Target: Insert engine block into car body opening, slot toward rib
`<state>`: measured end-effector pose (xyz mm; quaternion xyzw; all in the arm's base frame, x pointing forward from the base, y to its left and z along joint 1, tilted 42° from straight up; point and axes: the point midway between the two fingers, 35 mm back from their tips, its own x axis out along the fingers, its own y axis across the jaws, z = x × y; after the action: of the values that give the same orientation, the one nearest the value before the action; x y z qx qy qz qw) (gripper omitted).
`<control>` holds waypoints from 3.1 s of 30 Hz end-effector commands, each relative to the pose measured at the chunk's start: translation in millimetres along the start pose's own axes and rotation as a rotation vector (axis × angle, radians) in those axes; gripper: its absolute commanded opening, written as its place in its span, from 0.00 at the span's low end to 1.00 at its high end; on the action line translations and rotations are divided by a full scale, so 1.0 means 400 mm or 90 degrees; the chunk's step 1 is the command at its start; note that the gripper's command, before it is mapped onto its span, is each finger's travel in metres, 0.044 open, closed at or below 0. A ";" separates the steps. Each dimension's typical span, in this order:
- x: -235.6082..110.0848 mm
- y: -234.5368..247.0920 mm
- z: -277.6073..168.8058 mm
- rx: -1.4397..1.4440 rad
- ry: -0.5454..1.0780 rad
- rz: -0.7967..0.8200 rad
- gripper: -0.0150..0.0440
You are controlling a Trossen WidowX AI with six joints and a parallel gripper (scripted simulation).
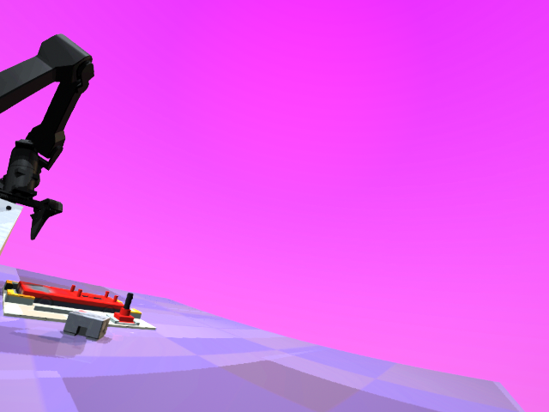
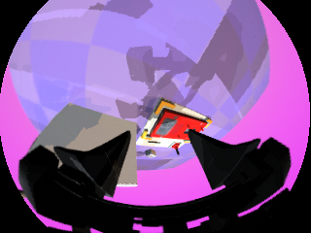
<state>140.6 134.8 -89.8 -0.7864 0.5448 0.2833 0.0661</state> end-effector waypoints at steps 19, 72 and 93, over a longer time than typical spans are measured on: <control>0.008 -0.009 -0.029 -0.294 -0.219 0.028 1.00; 0.391 0.035 -0.725 -0.333 -0.238 0.024 1.00; 0.472 0.047 -0.691 -0.333 -0.237 0.024 1.00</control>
<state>275.8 -137.7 52.6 -0.7040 0.4481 0.5494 -0.0418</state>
